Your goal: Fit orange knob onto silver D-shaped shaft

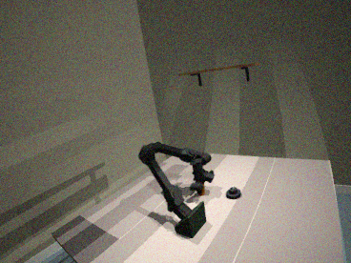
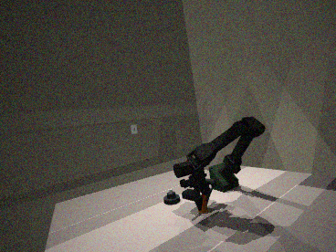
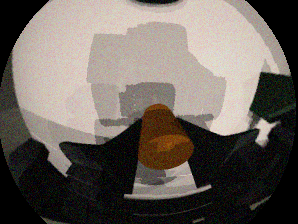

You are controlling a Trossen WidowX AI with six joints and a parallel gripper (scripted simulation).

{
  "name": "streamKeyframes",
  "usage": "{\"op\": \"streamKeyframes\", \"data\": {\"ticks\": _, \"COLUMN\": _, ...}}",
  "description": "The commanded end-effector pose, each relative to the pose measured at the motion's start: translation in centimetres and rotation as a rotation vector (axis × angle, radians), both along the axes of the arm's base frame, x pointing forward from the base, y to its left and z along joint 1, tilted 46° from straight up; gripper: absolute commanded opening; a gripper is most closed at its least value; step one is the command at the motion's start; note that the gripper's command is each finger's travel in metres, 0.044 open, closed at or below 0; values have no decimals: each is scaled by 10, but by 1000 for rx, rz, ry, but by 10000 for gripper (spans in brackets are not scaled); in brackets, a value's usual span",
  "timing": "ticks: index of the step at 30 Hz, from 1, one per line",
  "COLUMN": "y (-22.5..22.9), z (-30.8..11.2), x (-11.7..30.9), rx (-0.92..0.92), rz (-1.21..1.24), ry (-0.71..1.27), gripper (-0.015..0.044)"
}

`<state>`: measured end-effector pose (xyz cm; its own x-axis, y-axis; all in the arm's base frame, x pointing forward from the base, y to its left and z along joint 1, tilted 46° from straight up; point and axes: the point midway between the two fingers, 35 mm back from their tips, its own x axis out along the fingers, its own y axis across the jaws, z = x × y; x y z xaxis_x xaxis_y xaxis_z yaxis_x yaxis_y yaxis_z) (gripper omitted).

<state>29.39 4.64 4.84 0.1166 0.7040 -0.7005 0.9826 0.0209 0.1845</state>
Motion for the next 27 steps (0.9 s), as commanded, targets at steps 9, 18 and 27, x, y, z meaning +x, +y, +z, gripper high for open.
{"op": "streamKeyframes", "data": {"ticks": 9, "y": 0, "z": 0, "x": 0, "rx": -1, "rz": 1, "ry": 0, "gripper": 240}}
{"op": "streamKeyframes", "data": {"ticks": 18, "y": 0, "z": 0, "x": 0, "rx": -1, "rz": 1, "ry": 0, "gripper": 240}}
{"op": "streamKeyframes", "data": {"ticks": 27, "y": -58, "z": 56, "x": -10, "rx": 1, "rz": -6, "ry": 0, "gripper": 440}}
